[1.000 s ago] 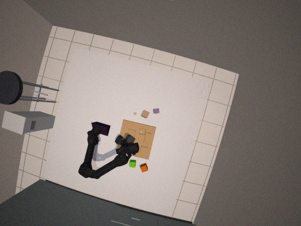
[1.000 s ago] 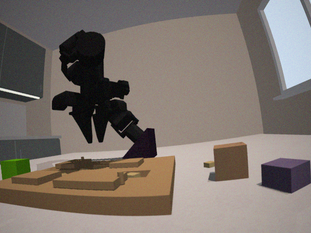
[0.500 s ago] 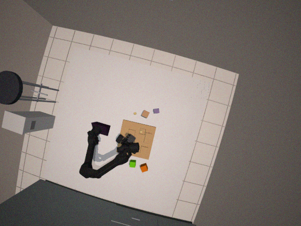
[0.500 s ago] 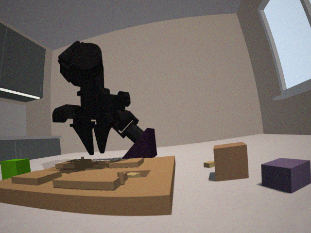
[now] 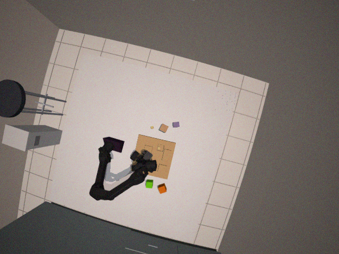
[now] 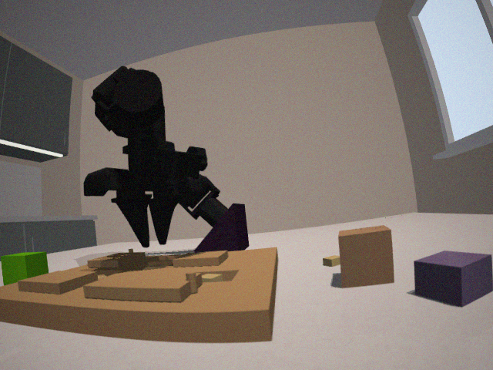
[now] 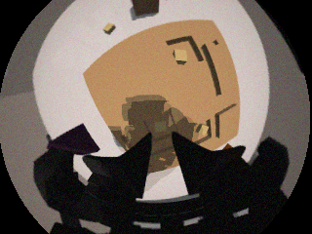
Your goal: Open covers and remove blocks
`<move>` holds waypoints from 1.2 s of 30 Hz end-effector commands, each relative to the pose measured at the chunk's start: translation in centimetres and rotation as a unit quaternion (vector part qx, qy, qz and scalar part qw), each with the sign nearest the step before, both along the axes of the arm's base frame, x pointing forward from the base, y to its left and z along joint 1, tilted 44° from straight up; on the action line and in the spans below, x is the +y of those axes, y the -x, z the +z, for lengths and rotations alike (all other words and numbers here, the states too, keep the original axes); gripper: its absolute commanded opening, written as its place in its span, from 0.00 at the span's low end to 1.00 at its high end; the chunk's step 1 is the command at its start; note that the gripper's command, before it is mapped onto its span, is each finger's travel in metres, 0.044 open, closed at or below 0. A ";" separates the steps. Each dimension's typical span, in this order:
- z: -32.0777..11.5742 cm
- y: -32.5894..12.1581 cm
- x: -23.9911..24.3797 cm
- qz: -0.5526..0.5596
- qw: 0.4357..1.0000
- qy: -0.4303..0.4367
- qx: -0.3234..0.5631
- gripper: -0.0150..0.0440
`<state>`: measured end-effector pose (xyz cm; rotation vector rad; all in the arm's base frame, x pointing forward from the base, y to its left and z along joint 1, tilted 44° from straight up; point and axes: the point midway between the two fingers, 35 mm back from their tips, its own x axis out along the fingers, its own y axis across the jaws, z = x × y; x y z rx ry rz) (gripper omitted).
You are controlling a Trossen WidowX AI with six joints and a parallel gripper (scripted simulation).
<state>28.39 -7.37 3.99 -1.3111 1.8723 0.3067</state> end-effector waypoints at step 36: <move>-1.5 0.3 -1.6 0.002 1.000 0.002 0.002 0.50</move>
